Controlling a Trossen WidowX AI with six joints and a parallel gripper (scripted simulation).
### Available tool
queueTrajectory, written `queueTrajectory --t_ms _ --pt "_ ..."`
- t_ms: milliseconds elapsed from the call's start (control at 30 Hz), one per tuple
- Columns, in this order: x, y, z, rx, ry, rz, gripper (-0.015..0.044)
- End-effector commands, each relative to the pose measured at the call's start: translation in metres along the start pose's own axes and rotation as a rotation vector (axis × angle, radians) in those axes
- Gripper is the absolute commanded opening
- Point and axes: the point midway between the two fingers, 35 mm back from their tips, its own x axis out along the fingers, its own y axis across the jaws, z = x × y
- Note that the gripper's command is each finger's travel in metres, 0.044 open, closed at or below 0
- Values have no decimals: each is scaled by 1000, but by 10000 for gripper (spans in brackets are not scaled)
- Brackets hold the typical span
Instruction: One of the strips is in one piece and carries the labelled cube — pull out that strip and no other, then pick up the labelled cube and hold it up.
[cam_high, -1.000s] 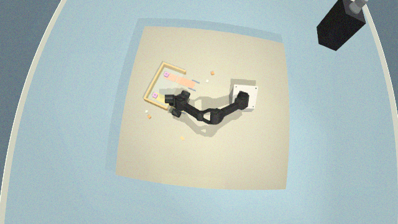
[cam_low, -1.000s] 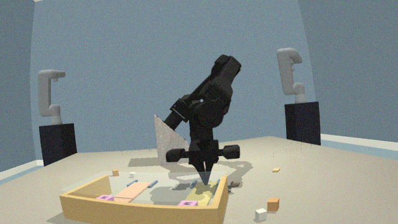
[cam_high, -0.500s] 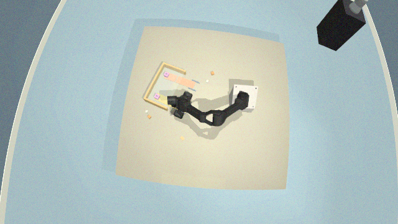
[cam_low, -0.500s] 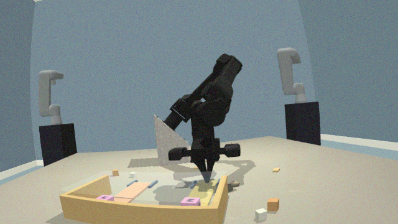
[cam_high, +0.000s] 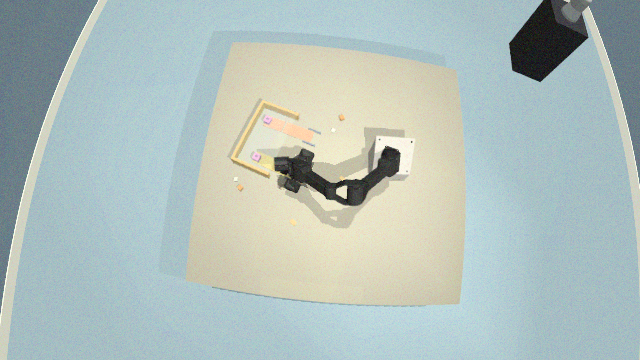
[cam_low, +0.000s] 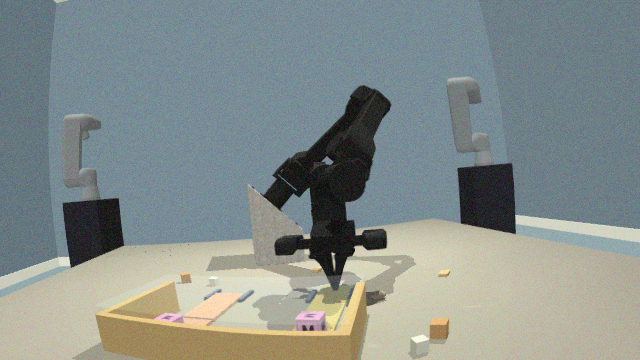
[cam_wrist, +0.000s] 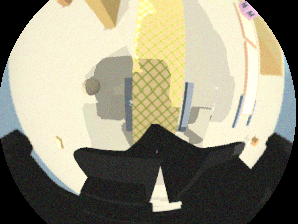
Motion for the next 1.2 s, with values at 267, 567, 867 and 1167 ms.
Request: queueTrajectory --t_ms 267,567,867,1167 --pt "5 -2 -23 8 18 -4 0" --pt "5 -2 -37 9 19 -4 0" --pt "5 -2 -51 9 19 -4 0" --pt "5 -2 -65 10 20 -4 0"
